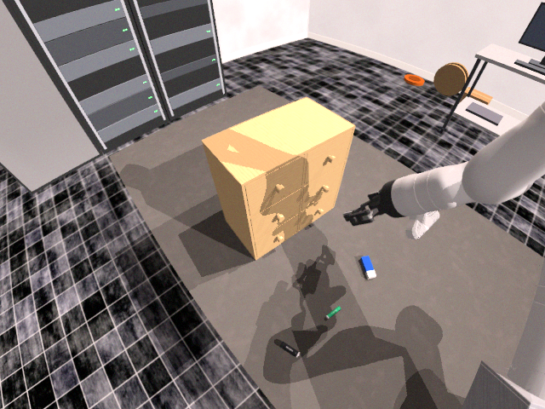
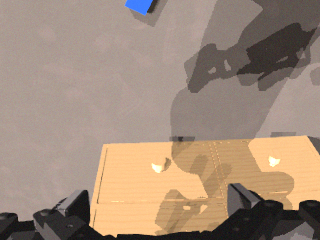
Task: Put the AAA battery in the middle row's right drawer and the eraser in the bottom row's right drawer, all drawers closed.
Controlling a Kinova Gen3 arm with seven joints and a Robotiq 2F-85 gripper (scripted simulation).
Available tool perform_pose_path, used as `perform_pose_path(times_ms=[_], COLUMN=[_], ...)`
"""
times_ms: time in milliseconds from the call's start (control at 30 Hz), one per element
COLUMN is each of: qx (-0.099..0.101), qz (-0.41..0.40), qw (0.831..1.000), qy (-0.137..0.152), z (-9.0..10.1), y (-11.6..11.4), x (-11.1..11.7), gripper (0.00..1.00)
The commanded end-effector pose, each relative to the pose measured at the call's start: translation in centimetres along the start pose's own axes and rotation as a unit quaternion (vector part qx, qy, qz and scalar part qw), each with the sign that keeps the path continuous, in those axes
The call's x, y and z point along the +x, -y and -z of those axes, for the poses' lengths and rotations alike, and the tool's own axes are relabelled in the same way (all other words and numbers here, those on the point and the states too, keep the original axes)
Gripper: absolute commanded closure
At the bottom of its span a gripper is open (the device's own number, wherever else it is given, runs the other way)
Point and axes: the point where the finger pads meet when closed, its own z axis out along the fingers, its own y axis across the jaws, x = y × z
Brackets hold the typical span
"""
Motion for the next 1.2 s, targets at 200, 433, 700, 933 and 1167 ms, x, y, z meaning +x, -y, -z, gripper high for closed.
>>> perform_pose_path(times_ms=[200, 433, 700, 933, 1167], qx=[0.0, 0.0, 0.0, 0.0, 0.0], qz=[-0.003, -0.003, -0.003, -0.003, -0.003], qw=[1.0, 1.0, 1.0, 1.0, 1.0], qy=[0.0, 0.0, 0.0, 0.0, 0.001], z=[-0.09, -0.1, -0.1, -0.1, -0.1], y=[0.13, 0.13, 0.12, 0.12, 0.12], x=[0.07, 0.06, 0.06, 0.06, 0.04], gripper=[0.0, 0.67, 0.67, 0.67, 0.67])
